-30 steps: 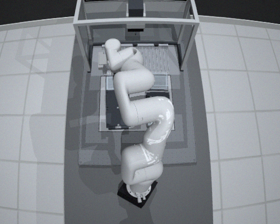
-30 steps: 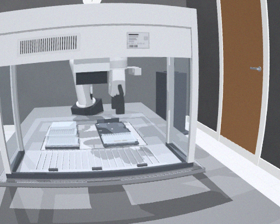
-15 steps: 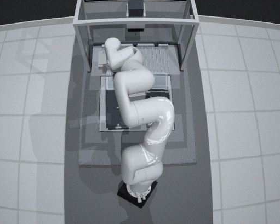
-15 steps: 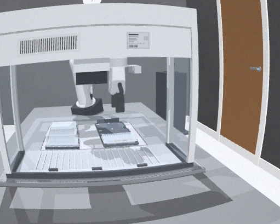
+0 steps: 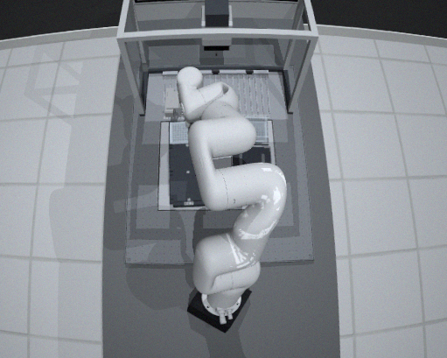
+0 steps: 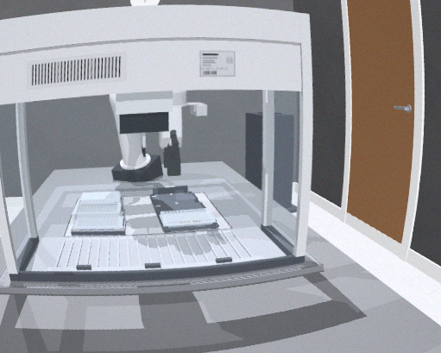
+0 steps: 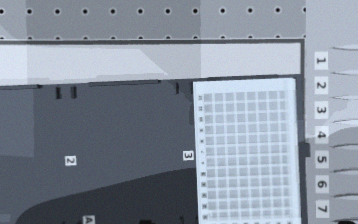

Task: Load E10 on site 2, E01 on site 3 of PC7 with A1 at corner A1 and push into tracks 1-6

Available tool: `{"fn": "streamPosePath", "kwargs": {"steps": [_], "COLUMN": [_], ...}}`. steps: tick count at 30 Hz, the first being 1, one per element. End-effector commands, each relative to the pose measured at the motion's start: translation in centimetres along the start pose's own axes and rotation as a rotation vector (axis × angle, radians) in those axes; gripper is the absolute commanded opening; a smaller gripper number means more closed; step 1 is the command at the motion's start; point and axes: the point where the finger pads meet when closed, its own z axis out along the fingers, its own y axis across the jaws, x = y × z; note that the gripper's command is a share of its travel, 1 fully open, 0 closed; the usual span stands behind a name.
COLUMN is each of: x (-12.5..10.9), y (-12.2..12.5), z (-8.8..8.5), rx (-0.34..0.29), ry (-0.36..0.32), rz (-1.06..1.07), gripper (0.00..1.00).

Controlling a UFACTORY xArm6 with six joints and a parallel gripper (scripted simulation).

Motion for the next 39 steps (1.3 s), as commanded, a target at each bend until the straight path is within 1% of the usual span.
{"fn": "streamPosePath", "kwargs": {"steps": [1,16,18,33,35,39], "x": [-1.8,-7.4,-7.4,-12.9,-12.9,-14.4], "y": [-1.5,-6.6,-6.6,-11.6,-11.6,-13.0], "z": [-0.3,-0.2,-0.2,-0.2,-0.2,-0.2], "rx": [-0.010,-0.010,-0.010,-0.010,-0.010,-0.009], "ry": [0.004,0.003,0.003,0.003,0.003,0.003], "rz": [0.002,0.002,0.002,0.002,0.002,0.002], "gripper": [1.00,1.00,1.00,1.00,1.00,1.00]}}
